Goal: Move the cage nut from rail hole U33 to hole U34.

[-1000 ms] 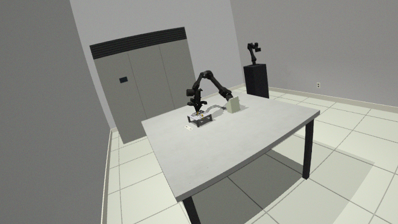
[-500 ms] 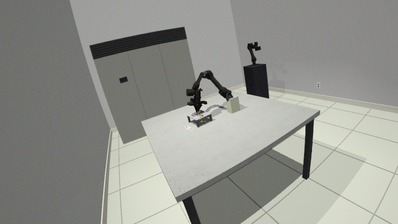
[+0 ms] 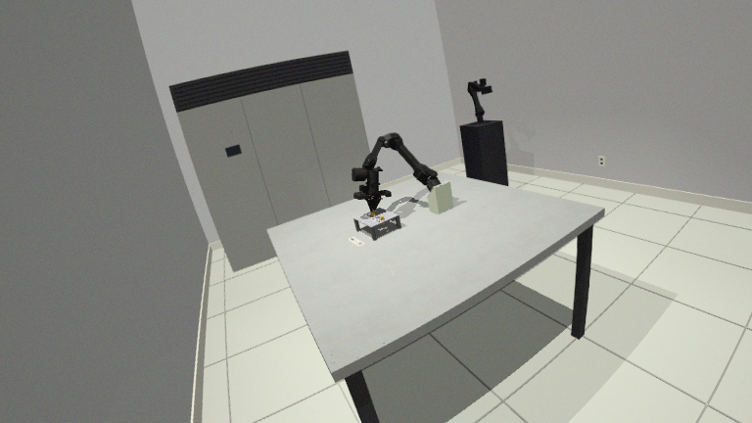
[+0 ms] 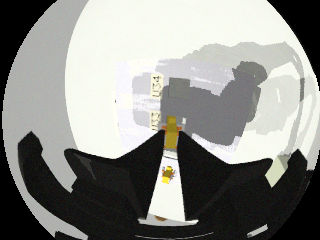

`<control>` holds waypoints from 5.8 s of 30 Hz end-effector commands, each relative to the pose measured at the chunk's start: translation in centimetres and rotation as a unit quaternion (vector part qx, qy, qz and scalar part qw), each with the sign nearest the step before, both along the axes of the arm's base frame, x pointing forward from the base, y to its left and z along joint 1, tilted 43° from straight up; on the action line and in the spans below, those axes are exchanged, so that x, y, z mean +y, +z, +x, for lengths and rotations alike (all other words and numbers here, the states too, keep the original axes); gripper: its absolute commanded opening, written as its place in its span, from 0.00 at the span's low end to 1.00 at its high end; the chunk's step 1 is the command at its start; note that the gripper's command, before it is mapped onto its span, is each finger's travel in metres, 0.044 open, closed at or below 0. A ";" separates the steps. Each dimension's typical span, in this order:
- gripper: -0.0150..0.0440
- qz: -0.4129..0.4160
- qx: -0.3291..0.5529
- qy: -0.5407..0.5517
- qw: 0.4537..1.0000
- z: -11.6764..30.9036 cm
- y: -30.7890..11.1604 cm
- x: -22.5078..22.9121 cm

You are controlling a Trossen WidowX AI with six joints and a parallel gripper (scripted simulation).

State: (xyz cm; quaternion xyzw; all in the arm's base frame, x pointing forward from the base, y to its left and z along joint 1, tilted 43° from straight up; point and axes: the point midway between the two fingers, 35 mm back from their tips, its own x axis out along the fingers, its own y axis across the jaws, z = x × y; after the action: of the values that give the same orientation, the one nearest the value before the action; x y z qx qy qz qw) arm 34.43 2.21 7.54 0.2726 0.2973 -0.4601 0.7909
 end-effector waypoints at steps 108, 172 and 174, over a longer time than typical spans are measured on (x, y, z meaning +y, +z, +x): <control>0.31 -0.006 0.016 -0.017 1.000 0.0 0.9 0.8; 0.31 -0.005 0.016 -0.018 1.000 -0.2 1.6 1.5; 0.31 -0.005 0.016 -0.018 1.000 -0.2 1.6 1.5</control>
State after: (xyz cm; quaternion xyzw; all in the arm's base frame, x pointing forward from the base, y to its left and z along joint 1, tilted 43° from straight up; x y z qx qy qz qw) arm 34.26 3.74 9.08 0.2657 0.3044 -0.4789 0.7793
